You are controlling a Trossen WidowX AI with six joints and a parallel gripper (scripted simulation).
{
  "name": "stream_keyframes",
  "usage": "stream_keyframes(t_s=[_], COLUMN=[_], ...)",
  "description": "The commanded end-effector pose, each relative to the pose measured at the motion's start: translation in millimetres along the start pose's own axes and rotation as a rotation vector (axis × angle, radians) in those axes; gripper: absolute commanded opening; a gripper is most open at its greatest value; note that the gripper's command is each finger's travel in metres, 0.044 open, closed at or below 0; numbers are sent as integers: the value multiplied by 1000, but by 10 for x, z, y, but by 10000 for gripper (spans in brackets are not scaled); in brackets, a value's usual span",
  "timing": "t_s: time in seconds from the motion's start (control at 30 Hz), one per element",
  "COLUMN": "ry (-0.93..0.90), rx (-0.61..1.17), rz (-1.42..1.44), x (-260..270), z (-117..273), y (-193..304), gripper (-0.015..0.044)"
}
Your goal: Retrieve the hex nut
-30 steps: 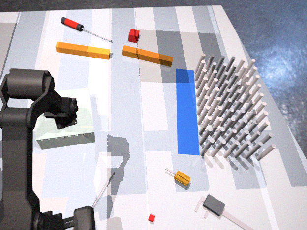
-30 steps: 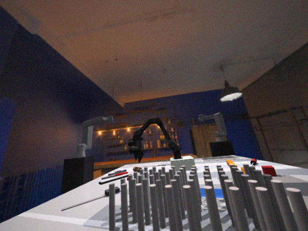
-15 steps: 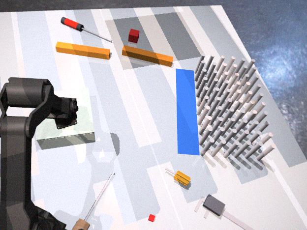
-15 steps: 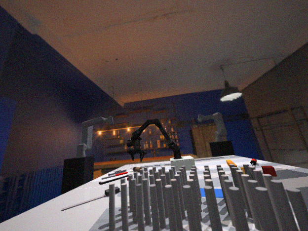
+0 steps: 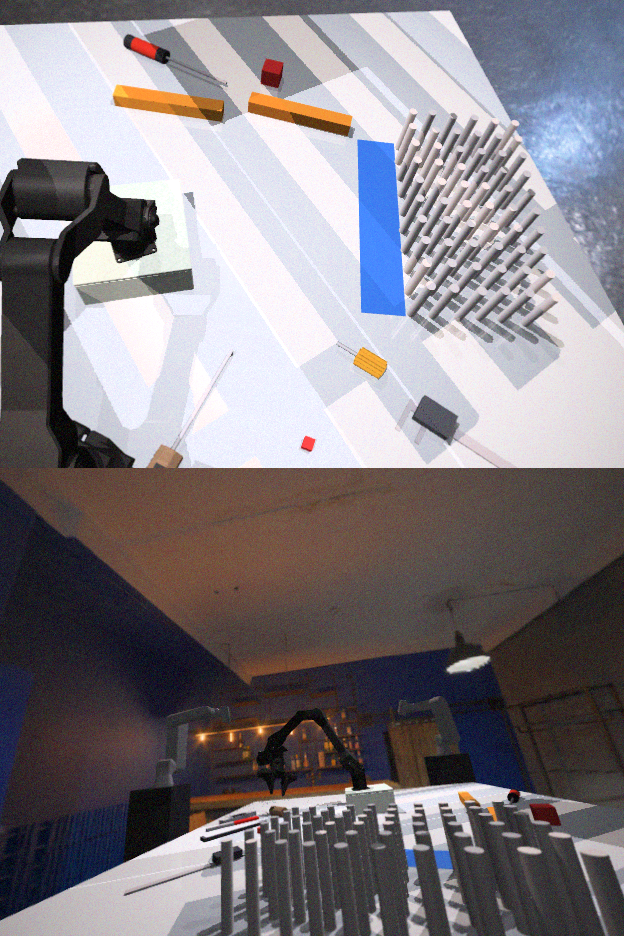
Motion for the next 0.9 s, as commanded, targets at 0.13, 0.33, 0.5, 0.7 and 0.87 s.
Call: stream_keyframes(t_s=[0.13,0.33,0.5,0.7,0.87], ry=[-3,-3,-3,-3,-3], rx=[3,3,3,3,3], rz=[-4,-4,-4,-4,-4], x=[-30,-57,-80,-111,-137], z=[-113,-205,-281,-372,-447], y=[-34,-61,-81,-103,-118], gripper=[280,280,280,280,280])
Point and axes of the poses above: the point midway between the two fingers, 35 mm back from their tips, its own z axis back along the fingers, its own x axis across the jaws, y = z × x, the point moved 8 cm from there along z, back along the fingers, and after that the axes turned 6 degrees about z, right-handed, at the moved point
